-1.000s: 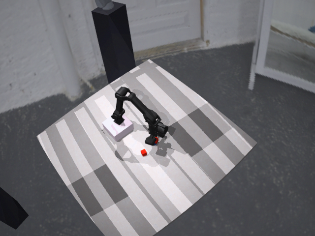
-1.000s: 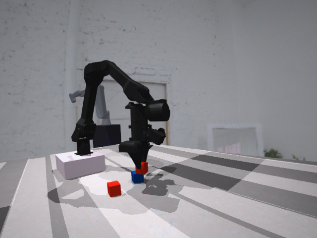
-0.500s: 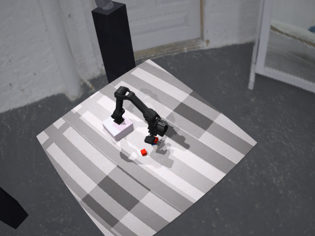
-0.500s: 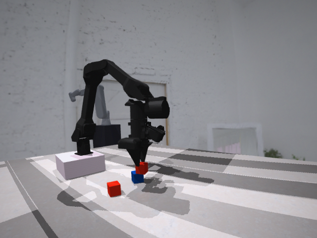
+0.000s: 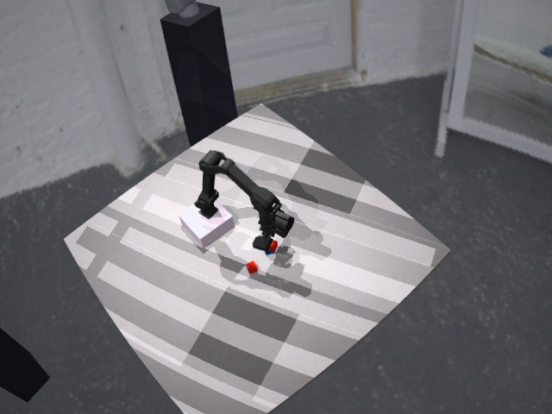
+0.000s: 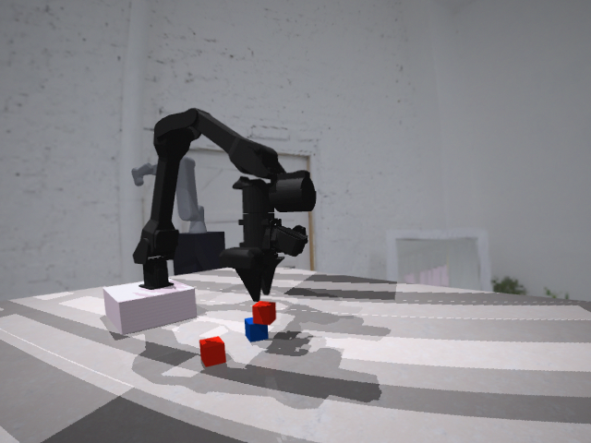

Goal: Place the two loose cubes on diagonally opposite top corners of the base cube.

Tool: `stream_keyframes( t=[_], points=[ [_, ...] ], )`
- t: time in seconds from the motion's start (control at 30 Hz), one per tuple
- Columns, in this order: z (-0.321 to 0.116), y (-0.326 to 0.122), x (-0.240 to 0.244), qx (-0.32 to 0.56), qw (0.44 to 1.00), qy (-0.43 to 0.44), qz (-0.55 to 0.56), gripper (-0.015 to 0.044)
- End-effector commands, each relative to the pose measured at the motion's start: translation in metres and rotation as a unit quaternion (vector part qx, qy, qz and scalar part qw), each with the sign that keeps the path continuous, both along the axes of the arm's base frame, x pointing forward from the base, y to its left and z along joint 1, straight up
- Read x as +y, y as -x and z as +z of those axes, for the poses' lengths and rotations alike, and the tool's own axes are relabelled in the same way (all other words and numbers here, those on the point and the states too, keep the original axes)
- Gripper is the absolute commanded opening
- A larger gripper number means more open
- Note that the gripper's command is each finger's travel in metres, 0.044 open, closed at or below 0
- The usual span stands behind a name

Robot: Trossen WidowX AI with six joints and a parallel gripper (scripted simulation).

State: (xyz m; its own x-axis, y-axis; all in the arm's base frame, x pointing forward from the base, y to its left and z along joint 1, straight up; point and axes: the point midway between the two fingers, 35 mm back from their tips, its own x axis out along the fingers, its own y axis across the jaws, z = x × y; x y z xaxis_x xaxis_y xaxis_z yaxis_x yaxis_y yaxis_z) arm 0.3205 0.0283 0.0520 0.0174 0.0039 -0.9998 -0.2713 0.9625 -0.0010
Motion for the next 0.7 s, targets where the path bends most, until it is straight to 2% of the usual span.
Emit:
stream_keyframes(
  t=[0.0, 0.13, 0.2, 0.23, 0.67],
  points=[
    [0.006, -0.002, 0.000, -0.006, 1.000, -0.001, 0.000, 0.0205],
    [0.006, -0.002, 0.000, -0.006, 1.000, -0.001, 0.000, 0.0205],
    [0.004, -0.001, -0.003, -0.003, 1.000, 0.000, 0.012, 0.0258],
    [0.006, -0.001, -0.008, -0.003, 1.000, 0.001, 0.028, 0.0265],
    [0.032, 0.003, -0.078, -0.006, 0.963, 0.010, 0.270, 0.0265]
  ],
)
